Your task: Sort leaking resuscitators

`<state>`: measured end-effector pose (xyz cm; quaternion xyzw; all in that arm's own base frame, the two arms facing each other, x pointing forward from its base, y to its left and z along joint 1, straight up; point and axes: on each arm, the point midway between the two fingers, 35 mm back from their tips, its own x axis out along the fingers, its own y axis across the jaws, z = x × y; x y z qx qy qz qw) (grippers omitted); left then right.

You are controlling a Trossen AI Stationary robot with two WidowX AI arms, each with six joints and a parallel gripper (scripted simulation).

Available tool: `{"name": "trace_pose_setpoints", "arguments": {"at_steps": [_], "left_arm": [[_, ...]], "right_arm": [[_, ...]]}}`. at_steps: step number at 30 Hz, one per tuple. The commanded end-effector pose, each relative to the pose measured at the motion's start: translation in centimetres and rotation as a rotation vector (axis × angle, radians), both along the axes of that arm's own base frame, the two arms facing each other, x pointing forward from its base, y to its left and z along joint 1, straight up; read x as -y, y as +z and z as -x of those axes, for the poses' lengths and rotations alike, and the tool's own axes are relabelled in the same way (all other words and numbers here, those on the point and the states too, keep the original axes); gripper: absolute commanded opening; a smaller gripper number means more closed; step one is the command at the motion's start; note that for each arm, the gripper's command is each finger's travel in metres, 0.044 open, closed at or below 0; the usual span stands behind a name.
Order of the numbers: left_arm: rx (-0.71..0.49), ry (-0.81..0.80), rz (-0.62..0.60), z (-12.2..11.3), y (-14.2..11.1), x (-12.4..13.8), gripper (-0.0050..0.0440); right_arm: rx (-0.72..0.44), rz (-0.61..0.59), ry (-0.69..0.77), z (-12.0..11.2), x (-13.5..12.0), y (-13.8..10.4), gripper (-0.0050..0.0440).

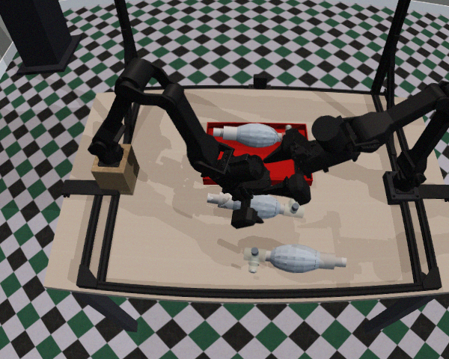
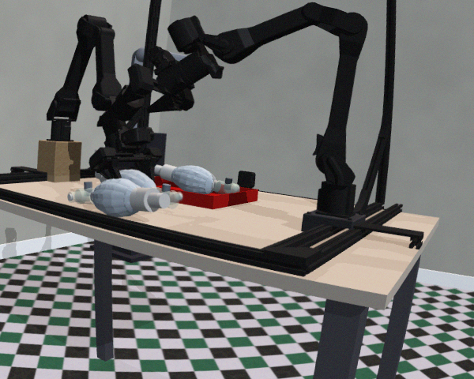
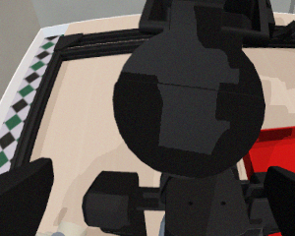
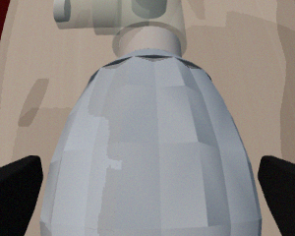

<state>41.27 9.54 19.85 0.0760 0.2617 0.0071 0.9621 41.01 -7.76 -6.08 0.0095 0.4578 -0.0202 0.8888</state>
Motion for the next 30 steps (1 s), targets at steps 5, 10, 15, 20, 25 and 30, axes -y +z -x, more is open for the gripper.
{"name": "trace_pose_setpoints", "arguments": {"at_steps": [5,10,15,20,25,30], "left_arm": [[0.070,0.016,-0.017,-0.8,2.5,-0.4,0.0440],[0.078,0.017,-0.018,-0.9,2.8,-0.4,0.0440],[0.037,0.009,-0.008,-0.5,1.3,-0.2,0.0440],[0.098,0.018,-0.022,-1.1,3.5,-0.5,0.0440],[0.135,0.024,-0.030,-1.4,4.9,-0.7,0.0440],[0.007,0.005,-0.003,-0.1,0.3,0.0,0.0440]], "right_arm": [[-0.002,0.001,0.000,0.0,0.0,-0.1,0.0440],[-0.002,0.001,0.000,0.0,0.0,-0.1,0.0440],[-0.001,0.002,0.000,0.0,0.1,0.0,0.0440],[-0.001,0.002,0.000,0.0,0.1,0.0,0.0440],[-0.001,0.002,0.000,0.0,0.1,0.0,0.0440],[0.000,0.002,-0.001,0.0,0.1,0.0,0.0440]]}}
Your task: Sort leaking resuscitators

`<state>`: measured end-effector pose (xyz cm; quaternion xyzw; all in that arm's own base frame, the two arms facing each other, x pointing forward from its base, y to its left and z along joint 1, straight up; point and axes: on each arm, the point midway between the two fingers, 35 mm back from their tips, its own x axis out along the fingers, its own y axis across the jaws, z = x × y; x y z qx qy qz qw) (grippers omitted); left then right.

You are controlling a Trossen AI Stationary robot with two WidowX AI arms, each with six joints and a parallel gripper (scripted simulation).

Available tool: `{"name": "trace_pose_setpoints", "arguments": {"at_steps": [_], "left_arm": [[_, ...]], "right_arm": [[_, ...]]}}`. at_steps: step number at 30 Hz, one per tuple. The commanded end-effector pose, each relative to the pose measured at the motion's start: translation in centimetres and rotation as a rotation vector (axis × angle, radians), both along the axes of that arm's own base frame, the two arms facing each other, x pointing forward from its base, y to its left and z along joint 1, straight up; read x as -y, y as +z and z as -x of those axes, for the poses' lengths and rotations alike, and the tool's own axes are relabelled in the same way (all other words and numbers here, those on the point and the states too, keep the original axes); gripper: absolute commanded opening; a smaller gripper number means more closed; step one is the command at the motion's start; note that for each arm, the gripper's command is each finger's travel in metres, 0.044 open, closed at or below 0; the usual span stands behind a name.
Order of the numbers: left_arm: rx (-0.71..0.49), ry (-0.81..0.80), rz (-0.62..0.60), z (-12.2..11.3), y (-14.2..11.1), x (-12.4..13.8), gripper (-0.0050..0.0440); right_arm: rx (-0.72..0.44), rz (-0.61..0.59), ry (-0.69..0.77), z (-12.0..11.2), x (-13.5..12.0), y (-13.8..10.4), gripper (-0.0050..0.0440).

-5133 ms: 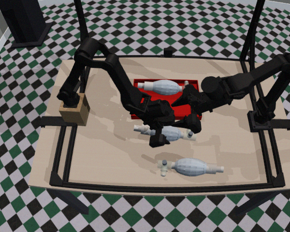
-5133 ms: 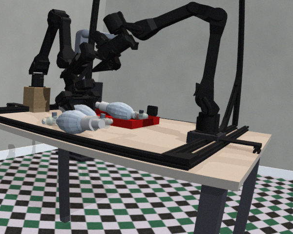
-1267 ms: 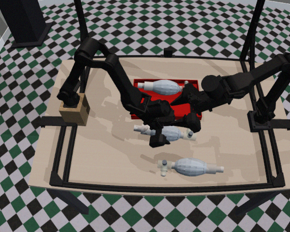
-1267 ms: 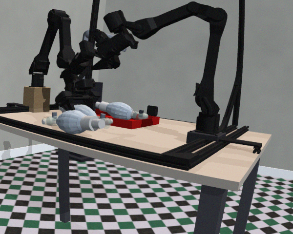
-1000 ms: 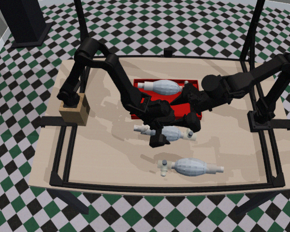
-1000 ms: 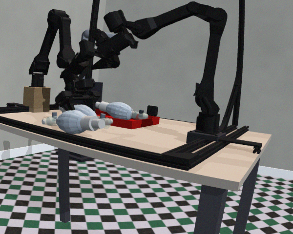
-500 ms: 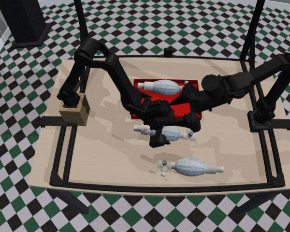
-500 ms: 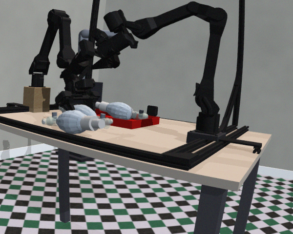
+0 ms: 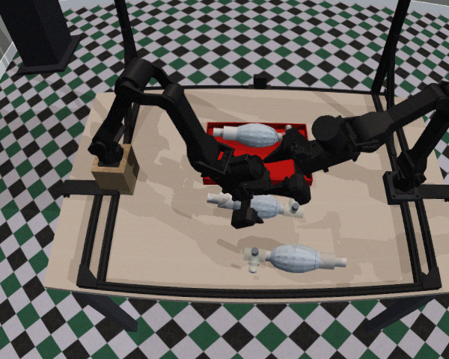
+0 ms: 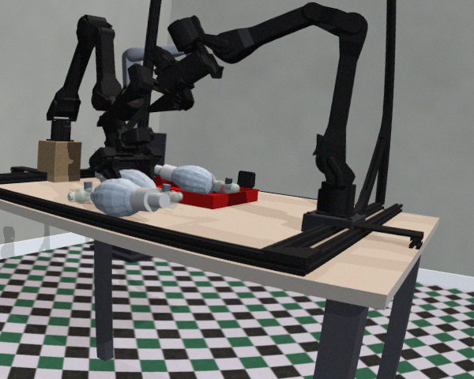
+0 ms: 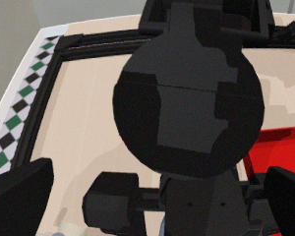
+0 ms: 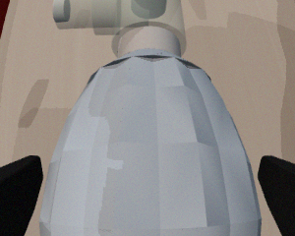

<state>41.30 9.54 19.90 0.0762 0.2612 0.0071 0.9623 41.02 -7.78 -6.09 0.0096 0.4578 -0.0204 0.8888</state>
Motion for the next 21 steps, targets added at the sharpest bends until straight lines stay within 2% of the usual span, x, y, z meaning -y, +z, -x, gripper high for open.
{"name": "trace_pose_setpoints", "arguments": {"at_steps": [1,10,16,17,21], "left_arm": [[0.012,0.006,-0.004,-0.1,0.4,-0.1,0.0440],[0.067,0.015,-0.017,-0.8,2.4,-0.3,0.0440],[0.067,0.015,-0.017,-0.8,2.4,-0.3,0.0440],[0.017,0.005,-0.003,-0.2,0.6,-0.1,0.0440],[0.057,0.011,-0.012,-0.6,2.0,-0.3,0.0440]], "right_arm": [[0.000,0.002,0.000,0.0,0.0,0.0,0.0440],[0.000,0.002,0.000,0.0,0.0,0.0,0.0440],[0.000,0.002,0.000,0.0,0.0,0.0,0.0440],[-0.002,0.000,-0.002,0.1,0.0,-0.1,0.0440],[-0.002,0.000,-0.002,0.1,0.0,-0.1,0.0440]]}}
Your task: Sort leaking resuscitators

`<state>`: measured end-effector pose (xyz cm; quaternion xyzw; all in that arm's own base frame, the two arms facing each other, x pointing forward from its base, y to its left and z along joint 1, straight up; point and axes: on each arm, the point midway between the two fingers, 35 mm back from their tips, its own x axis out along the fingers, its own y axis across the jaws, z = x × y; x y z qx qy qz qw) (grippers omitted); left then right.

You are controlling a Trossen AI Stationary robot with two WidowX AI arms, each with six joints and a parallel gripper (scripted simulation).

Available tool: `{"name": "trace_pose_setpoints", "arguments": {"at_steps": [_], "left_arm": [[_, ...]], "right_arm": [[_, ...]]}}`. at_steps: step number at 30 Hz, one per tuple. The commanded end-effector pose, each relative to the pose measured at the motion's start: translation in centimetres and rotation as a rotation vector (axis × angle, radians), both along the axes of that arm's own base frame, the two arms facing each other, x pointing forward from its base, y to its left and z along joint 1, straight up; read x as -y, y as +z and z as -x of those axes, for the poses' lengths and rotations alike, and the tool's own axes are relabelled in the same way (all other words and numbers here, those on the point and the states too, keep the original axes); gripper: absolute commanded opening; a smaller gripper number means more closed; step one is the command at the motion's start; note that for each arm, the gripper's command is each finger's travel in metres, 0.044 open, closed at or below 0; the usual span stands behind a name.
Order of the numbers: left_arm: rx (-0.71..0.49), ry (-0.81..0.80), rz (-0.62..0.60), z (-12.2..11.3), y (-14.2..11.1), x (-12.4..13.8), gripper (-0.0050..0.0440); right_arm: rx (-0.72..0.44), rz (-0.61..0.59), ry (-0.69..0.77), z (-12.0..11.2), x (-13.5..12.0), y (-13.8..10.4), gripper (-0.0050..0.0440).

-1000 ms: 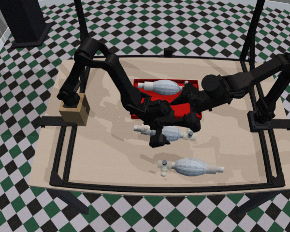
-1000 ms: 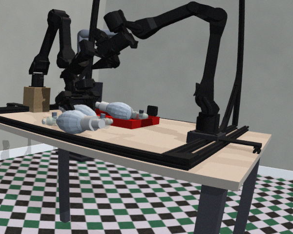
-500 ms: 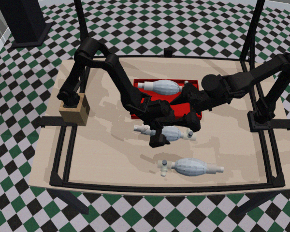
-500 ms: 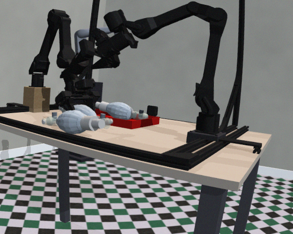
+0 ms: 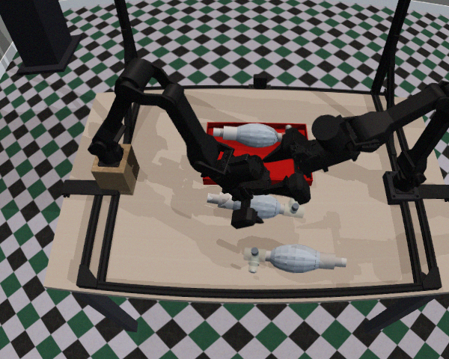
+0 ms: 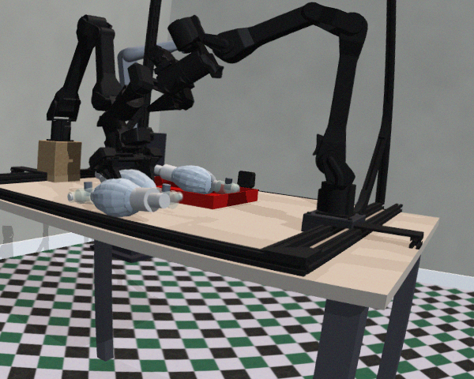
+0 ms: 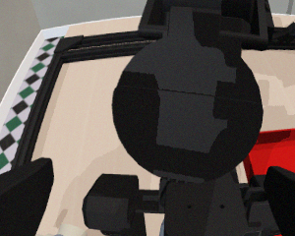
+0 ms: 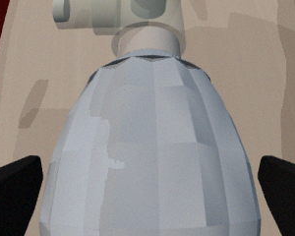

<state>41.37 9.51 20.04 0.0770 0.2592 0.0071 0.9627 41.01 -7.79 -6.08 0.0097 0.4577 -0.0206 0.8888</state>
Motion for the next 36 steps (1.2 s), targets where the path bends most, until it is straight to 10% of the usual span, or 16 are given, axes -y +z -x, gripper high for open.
{"name": "trace_pose_setpoints", "arguments": {"at_steps": [1,36], "left_arm": [[0.062,0.013,-0.013,-0.7,2.2,-0.4,0.0440],[0.069,0.016,-0.016,-0.7,2.5,-0.4,0.0440]], "right_arm": [[-0.002,0.000,-0.001,0.1,0.0,-0.1,0.0440],[0.000,0.000,-0.001,0.0,0.0,0.0,0.0440]]}}
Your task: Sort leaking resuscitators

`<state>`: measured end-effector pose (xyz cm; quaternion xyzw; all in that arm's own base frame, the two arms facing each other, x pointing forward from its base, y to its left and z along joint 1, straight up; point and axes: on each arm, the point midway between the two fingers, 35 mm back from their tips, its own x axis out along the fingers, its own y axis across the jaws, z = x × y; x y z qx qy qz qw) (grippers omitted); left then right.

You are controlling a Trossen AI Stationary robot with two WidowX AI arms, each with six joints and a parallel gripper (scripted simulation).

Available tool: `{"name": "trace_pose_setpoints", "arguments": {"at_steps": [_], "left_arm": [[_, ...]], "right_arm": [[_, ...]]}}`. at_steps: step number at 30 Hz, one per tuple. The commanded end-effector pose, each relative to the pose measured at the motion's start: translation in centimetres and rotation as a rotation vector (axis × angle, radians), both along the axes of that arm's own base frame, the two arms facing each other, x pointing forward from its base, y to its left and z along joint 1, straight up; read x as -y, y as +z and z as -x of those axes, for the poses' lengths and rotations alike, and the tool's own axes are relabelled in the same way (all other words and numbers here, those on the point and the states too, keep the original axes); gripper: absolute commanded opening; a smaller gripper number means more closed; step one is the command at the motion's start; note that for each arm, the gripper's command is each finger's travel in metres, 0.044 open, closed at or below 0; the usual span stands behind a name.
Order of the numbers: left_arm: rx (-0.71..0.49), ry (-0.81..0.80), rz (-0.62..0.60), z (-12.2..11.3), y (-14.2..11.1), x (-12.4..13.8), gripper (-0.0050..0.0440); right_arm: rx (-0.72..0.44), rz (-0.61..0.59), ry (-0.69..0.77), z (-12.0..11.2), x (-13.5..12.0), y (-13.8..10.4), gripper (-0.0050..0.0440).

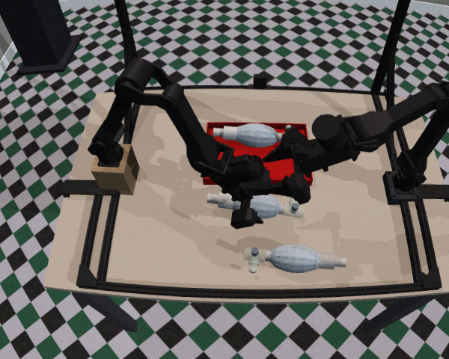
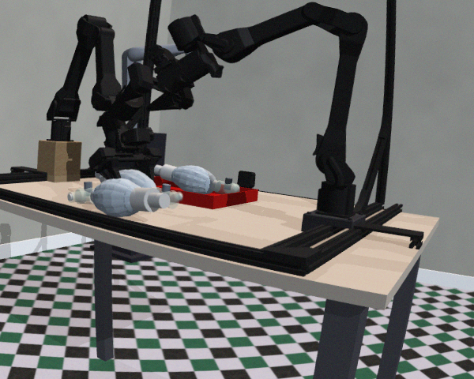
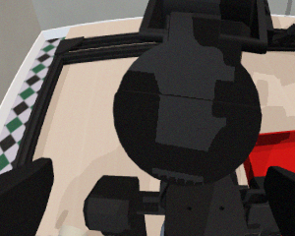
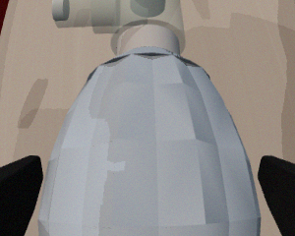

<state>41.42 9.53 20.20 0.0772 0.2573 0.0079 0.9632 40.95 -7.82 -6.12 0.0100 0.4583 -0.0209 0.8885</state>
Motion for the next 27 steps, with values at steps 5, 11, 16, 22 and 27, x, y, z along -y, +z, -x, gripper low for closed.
{"name": "trace_pose_setpoints", "arguments": {"at_steps": [5,11,16,22,27], "left_arm": [[0.101,0.020,-0.024,-1.0,3.6,-0.5,0.0440],[0.008,0.006,-0.001,-0.1,0.4,-0.1,0.0440],[0.036,0.010,-0.008,-0.4,1.4,-0.2,0.0440],[0.064,0.014,-0.014,-0.7,2.4,-0.3,0.0440],[0.064,0.014,-0.014,-0.7,2.4,-0.3,0.0440]], "right_arm": [[0.002,0.001,-0.001,0.0,0.0,0.0,0.0440],[0.000,0.000,-0.002,0.0,0.0,0.0,0.0440],[0.000,0.000,-0.002,0.0,0.0,0.0,0.0440],[0.000,0.000,-0.002,0.0,0.0,0.0,0.0440],[0.000,0.000,-0.002,0.0,0.0,0.0,0.0440]]}}
